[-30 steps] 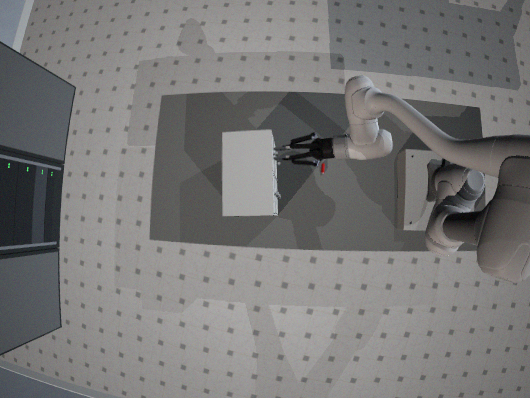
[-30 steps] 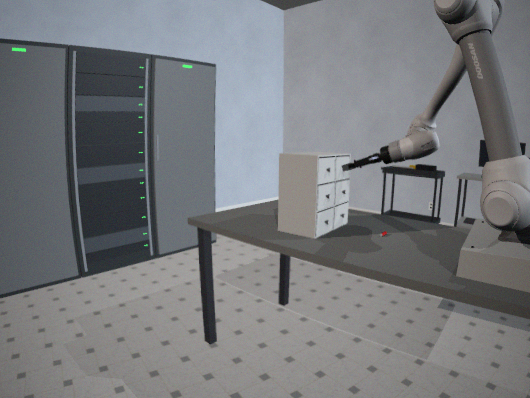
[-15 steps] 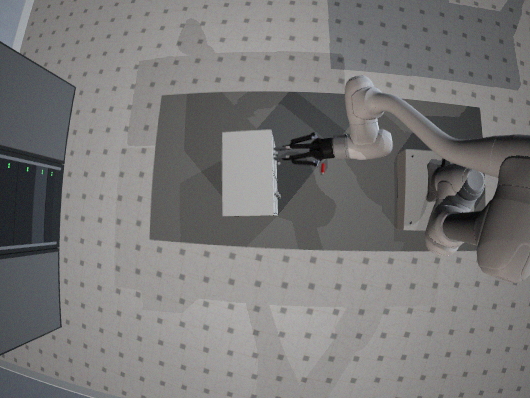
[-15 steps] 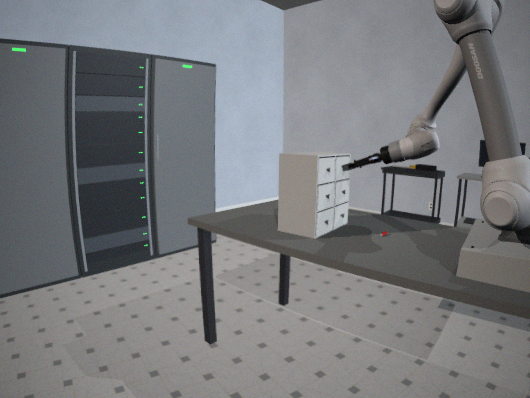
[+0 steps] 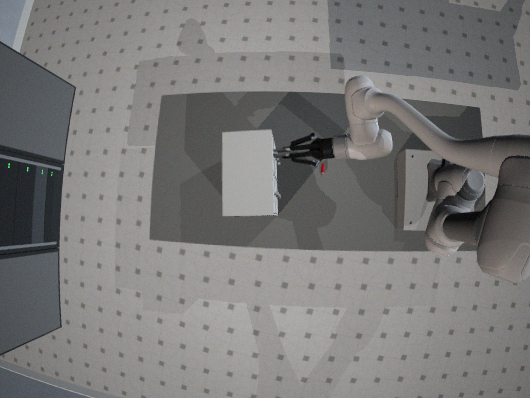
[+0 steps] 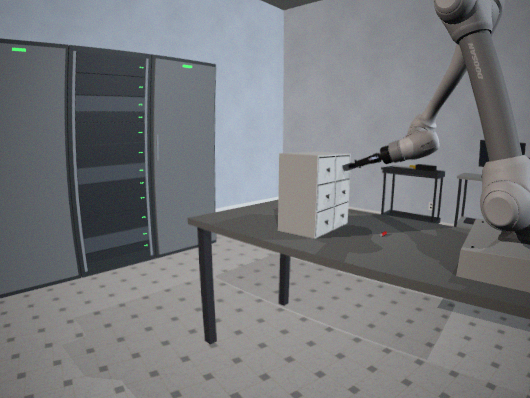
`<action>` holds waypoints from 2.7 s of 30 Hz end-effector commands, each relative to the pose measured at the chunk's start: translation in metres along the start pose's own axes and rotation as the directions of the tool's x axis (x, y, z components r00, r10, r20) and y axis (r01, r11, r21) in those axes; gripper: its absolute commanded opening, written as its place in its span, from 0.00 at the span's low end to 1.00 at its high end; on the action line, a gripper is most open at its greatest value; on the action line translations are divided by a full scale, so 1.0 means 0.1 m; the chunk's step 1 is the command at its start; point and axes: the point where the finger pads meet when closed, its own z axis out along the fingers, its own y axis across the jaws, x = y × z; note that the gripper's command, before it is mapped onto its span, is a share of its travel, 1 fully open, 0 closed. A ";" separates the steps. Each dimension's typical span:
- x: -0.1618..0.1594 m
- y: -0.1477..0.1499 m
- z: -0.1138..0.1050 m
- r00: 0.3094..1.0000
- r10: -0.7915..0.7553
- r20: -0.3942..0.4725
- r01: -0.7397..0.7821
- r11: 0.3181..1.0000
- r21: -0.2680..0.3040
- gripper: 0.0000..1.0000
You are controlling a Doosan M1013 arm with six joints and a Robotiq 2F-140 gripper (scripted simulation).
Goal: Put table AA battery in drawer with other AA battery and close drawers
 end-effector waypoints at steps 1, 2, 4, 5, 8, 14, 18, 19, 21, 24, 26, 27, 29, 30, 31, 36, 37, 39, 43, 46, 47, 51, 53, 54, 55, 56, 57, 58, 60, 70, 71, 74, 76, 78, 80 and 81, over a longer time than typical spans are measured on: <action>0.00 0.00 0.00 1.000 0.000 0.000 0.000 1.000 0.000 0.08; 0.00 0.00 0.00 1.000 0.000 0.000 0.000 1.000 0.000 0.08; 0.00 0.00 0.00 1.000 0.000 0.000 0.000 1.000 0.000 0.08; 0.00 0.00 0.00 1.000 0.000 0.000 0.000 1.000 0.000 0.08; 0.00 0.00 0.00 1.000 0.000 0.000 0.000 1.000 0.000 0.08; 0.00 0.00 0.00 1.000 0.000 0.000 0.000 1.000 0.000 0.08; 0.00 0.00 0.00 1.000 0.000 0.000 0.000 1.000 0.000 0.08; 0.00 0.00 -0.01 1.000 0.000 0.000 0.000 1.000 0.000 0.08; 0.00 0.00 -0.01 1.000 0.000 0.000 0.000 1.000 0.000 0.08; 0.00 0.00 -0.01 1.000 0.000 0.000 0.000 1.000 0.000 0.08; -0.01 0.00 -0.02 1.000 0.000 0.000 0.000 1.000 0.000 0.08; -0.01 0.00 -0.02 1.000 0.000 0.000 0.000 1.000 0.000 0.08; -0.01 0.00 -0.03 1.000 0.000 0.000 0.000 1.000 0.000 0.08; -0.01 0.00 -0.04 1.000 0.000 0.000 0.000 1.000 0.000 0.08; -0.02 0.00 -0.05 1.000 0.000 0.000 0.000 1.000 0.000 0.08; -0.03 0.00 -0.08 1.000 0.000 0.000 0.000 1.000 0.000 0.08; -0.03 0.00 -0.08 1.000 0.000 0.000 0.000 1.000 0.000 0.08; -0.03 0.00 -0.09 1.000 0.000 0.000 0.000 1.000 0.000 0.08; -0.05 0.00 -0.13 1.000 0.000 0.000 0.000 1.000 0.000 0.08; -0.06 0.00 -0.17 1.000 0.000 0.000 0.000 1.000 0.000 0.08; -0.06 0.00 -0.18 1.000 0.000 0.000 0.000 1.000 0.000 0.08; -0.08 0.00 -0.23 1.000 0.000 0.000 0.000 1.000 0.000 0.08; -0.09 0.00 -0.26 1.000 0.000 0.000 0.000 1.000 0.000 0.08; -0.09 0.00 -0.26 1.000 0.000 0.000 0.000 1.000 0.000 0.08; -0.09 0.00 -0.26 1.000 0.000 0.000 0.000 1.000 0.000 0.08; -0.10 0.00 -0.27 1.000 0.000 0.000 0.000 1.000 0.000 0.08; -0.10 0.00 -0.28 1.000 0.000 0.000 0.000 1.000 0.000 0.08; -0.11 0.00 -0.30 1.000 0.000 0.000 0.000 1.000 0.000 0.08; -0.12 0.00 -0.33 1.000 0.000 0.000 0.000 1.000 0.000 0.08; -0.17 0.00 -0.46 1.000 0.000 0.000 0.000 1.000 0.000 0.08; -0.17 0.00 -0.46 1.000 0.000 0.000 0.000 1.000 0.000 0.08; -0.18 0.00 -0.49 1.000 0.000 0.000 0.000 1.000 0.000 0.08; -0.18 0.00 -0.51 1.000 0.000 0.000 0.000 1.000 0.000 0.08; -0.19 0.00 -0.53 1.000 0.000 0.000 0.000 1.000 0.000 0.08; -0.20 0.00 -0.55 1.000 0.000 0.000 0.000 1.000 0.000 0.08; -0.20 0.00 -0.56 1.000 0.000 0.000 0.000 1.000 0.000 0.08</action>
